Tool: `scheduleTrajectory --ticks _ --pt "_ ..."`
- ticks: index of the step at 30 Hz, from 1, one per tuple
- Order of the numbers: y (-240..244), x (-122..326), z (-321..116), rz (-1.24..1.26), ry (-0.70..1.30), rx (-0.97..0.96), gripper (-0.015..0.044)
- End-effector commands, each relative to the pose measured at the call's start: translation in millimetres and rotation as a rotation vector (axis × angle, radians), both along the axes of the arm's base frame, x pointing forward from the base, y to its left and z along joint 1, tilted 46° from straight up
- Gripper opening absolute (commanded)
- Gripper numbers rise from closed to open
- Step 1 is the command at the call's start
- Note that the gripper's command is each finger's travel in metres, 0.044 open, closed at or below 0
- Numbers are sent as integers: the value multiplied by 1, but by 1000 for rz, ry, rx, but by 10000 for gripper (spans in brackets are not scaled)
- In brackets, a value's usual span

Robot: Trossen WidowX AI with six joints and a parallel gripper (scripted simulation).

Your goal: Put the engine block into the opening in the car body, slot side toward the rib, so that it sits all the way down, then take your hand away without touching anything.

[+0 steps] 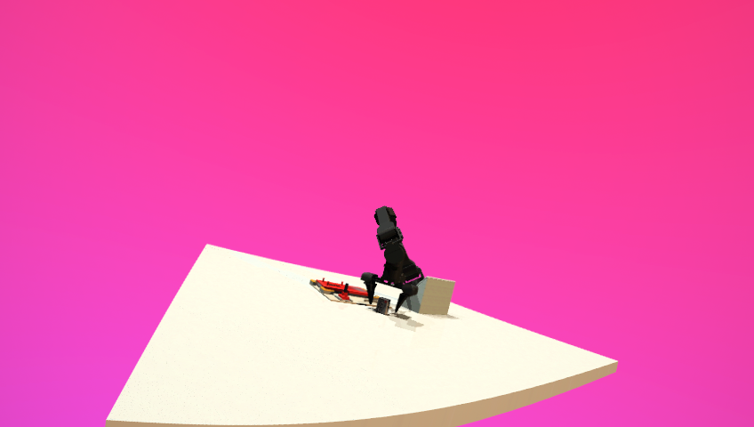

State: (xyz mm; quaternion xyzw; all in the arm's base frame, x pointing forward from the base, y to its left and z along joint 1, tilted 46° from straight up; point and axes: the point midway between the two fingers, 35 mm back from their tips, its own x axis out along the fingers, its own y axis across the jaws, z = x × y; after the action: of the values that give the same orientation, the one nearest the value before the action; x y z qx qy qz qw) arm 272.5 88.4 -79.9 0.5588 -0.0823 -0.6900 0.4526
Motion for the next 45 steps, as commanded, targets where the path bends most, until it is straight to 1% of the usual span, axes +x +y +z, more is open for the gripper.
scheduleTrajectory --ticks 1,7,23,45 --pt "15 2 11 0 -8 8 440" --pt "29 1 24 0 -8 9 440" --pt "26 1 22 3 -9 5 440" --pt "31 1 27 -516 -536 34 440"
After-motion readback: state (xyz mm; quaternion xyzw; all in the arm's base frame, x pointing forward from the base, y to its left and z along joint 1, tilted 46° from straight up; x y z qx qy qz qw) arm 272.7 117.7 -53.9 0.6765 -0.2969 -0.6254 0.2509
